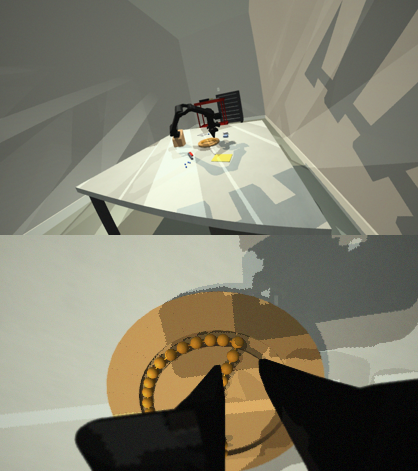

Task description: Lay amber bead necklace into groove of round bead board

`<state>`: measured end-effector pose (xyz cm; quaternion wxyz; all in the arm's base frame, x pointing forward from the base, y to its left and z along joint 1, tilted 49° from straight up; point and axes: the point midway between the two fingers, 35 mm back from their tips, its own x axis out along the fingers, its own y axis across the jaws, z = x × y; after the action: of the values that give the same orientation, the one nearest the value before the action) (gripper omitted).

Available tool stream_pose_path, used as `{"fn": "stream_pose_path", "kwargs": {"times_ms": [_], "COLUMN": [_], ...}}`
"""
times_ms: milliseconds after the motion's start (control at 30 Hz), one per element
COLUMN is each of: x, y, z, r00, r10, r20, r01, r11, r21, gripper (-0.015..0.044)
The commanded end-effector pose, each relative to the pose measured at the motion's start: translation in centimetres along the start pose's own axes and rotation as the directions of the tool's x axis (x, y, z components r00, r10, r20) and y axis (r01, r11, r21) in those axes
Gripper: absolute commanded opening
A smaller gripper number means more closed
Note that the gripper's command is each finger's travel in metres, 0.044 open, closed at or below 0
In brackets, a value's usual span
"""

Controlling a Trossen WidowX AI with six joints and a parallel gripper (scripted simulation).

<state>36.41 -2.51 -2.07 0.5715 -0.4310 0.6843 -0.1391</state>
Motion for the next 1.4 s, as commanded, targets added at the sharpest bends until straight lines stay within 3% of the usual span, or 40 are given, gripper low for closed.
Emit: {"fn": "stream_pose_path", "kwargs": {"times_ms": [0, 567, 733, 1367], "x": [0.6, 3.0, 2.8, 2.8], "y": [0.0, 0.0, 0.1, 0.1], "z": [-0.1, -0.3, -0.2, -0.2], "r00": [1.0, 1.0, 1.0, 1.0], "r10": [-0.001, 0.001, 0.007, 0.007], "r20": [-0.003, -0.007, -0.006, -0.006], "r01": [0.001, -0.001, -0.007, -0.007], "r11": [1.0, 1.0, 1.0, 1.0], "r21": [-0.002, -0.001, 0.002, 0.002], "gripper": [0.012, 0.012, 0.0, 0.0]}}
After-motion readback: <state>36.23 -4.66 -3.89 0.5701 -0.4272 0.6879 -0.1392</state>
